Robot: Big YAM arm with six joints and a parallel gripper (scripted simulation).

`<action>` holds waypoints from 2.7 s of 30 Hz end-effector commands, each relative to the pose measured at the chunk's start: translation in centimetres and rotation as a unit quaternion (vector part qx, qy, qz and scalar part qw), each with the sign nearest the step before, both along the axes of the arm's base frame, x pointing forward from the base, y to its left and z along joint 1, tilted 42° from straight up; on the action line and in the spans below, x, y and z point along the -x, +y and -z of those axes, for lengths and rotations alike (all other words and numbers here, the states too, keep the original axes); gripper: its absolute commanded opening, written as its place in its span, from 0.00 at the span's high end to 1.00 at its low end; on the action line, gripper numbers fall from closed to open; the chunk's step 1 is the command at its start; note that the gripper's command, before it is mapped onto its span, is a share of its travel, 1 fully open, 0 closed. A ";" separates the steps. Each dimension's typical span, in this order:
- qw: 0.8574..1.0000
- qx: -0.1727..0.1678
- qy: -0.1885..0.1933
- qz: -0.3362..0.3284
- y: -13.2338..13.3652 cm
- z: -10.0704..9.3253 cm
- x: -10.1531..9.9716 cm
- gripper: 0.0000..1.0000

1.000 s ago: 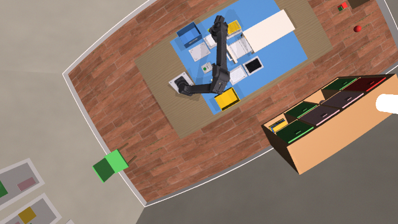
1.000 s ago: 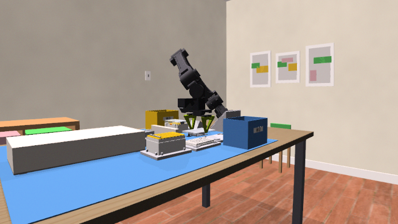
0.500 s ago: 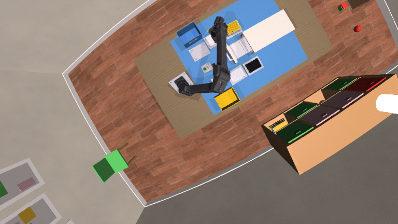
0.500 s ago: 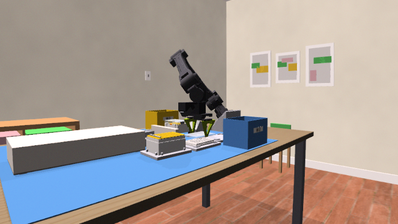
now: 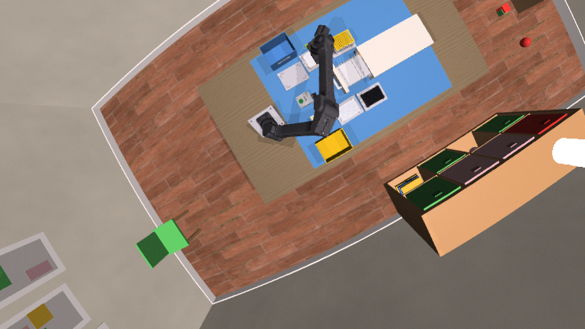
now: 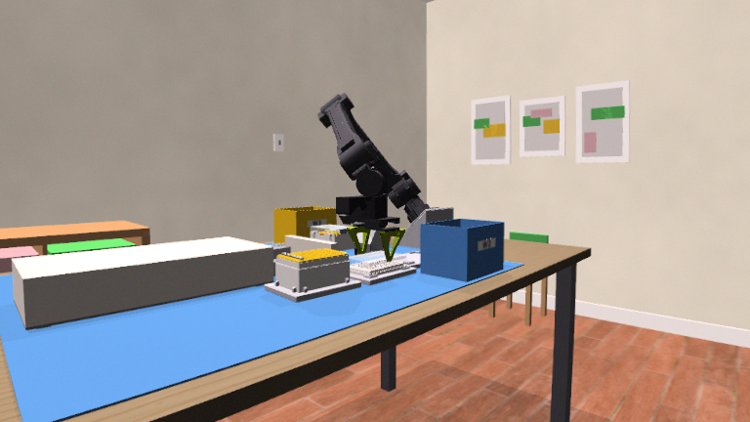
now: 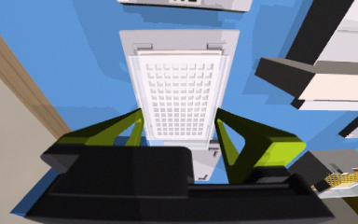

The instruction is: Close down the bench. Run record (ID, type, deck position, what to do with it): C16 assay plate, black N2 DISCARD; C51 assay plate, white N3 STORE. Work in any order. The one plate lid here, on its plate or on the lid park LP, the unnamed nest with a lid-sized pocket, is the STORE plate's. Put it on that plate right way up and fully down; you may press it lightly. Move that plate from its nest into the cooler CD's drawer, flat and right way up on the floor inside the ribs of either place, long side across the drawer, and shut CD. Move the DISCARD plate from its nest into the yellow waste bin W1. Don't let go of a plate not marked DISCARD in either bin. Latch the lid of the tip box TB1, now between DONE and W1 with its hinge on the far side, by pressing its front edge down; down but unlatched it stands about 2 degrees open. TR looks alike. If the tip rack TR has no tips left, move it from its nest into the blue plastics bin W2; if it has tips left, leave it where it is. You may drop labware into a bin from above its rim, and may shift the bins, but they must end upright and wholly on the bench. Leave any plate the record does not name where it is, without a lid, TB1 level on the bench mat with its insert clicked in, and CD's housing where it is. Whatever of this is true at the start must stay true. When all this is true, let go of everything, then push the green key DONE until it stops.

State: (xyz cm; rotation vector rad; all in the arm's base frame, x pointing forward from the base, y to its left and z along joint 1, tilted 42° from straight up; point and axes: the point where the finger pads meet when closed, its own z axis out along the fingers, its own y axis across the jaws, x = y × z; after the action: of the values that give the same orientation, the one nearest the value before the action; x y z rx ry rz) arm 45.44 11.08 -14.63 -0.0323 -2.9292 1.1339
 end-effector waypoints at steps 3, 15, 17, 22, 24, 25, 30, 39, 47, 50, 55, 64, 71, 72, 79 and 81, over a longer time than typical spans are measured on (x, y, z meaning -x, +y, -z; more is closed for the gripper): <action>1.000 -0.001 -0.001 -0.008 0.3 0.4 0.0 1.00; 1.000 -0.001 -0.002 -0.006 0.1 0.3 -0.2 1.00; 1.000 -0.001 -0.002 -0.006 0.0 0.3 -0.2 1.00; 1.000 -0.001 -0.003 -0.005 -0.1 0.2 -0.3 1.00; 1.000 -0.002 -0.003 -0.004 -0.1 0.2 -0.3 1.00; 1.000 -0.002 -0.003 -0.004 -0.1 0.2 -0.3 1.00; 1.000 -0.002 -0.003 -0.003 -0.2 0.1 -0.4 1.00; 1.000 -0.002 -0.005 -0.003 -0.2 0.0 -0.5 1.00; 1.000 -0.003 -0.006 -0.002 -0.2 0.0 -0.6 1.00; 1.000 -0.003 -0.006 -0.003 -0.1 -0.1 -0.6 1.00; 1.000 -0.003 -0.007 -0.003 -0.1 -0.1 -0.7 1.00; 1.000 -0.007 -0.016 -0.006 1.0 -0.8 -1.3 1.00; 1.000 -0.007 -0.016 -0.006 1.0 -0.8 -1.4 1.00; 1.000 -0.007 -0.016 -0.006 1.0 -0.8 -1.4 1.00; 1.000 -0.007 -0.016 -0.006 1.0 -0.8 -1.4 1.00; 1.000 -0.007 -0.016 -0.006 1.0 -0.8 -1.4 1.00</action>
State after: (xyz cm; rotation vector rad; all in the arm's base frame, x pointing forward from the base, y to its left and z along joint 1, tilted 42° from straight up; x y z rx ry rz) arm 45.47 11.02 -14.62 -0.0281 -2.9276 1.1344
